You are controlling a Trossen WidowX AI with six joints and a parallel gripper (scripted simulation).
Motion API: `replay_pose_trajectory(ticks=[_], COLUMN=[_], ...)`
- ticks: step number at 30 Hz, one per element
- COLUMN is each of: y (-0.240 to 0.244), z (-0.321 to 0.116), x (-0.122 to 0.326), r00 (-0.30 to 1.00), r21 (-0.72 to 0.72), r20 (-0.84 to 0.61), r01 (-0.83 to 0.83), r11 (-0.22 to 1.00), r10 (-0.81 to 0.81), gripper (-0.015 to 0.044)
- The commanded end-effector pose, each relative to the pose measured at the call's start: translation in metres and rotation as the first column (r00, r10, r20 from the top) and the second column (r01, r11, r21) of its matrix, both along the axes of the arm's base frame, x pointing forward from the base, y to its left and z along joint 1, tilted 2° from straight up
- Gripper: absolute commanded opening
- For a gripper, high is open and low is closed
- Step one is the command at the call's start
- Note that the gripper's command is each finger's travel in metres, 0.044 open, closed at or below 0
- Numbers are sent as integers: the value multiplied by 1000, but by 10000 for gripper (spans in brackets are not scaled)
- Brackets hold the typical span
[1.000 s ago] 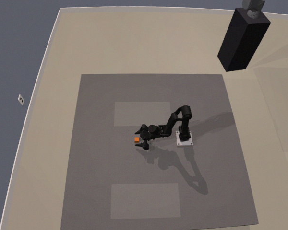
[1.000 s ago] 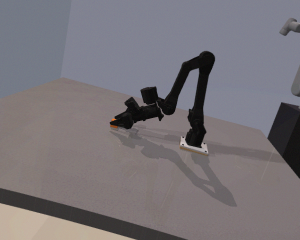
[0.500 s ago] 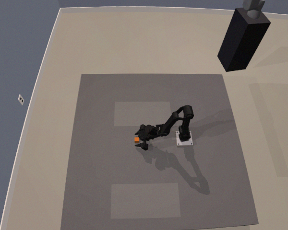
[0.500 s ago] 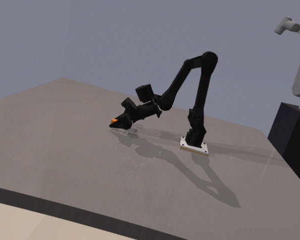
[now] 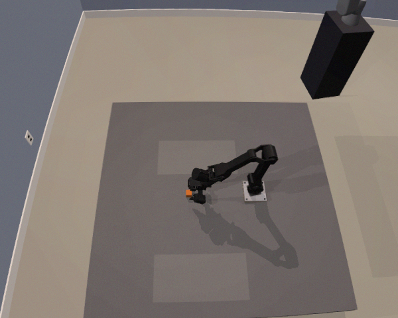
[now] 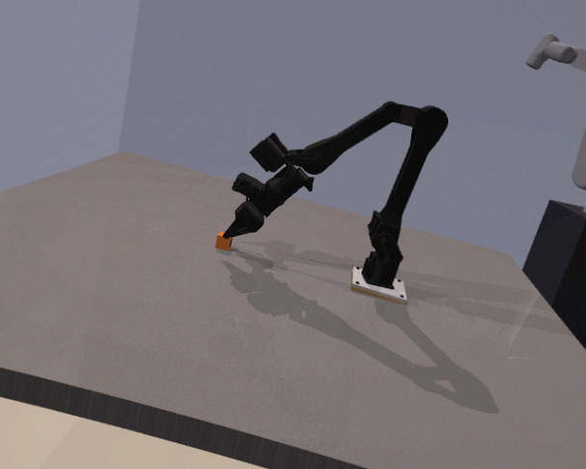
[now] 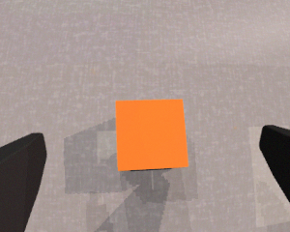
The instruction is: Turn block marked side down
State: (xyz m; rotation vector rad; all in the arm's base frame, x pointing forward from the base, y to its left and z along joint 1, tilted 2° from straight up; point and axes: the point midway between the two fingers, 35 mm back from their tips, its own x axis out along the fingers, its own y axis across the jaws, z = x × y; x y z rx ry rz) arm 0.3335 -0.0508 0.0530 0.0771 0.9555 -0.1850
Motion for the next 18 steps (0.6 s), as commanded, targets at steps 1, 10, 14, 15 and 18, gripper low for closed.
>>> replay_pose_trajectory(ticks=[1,10,14,15,18], y=[3,2,0,0,-1], z=[44,46,52,54,57], x=[-14,-9,3,6,13], r00=[997,992,968,959,927], r21=[30,38,61,67,84], r20=[-77,-124,-251,-283,-374], r01=[8,9,14,16,24], r11=[1000,999,998,998,996], r10=[-5,-4,1,3,9], gripper=[440,440,440,440,440])
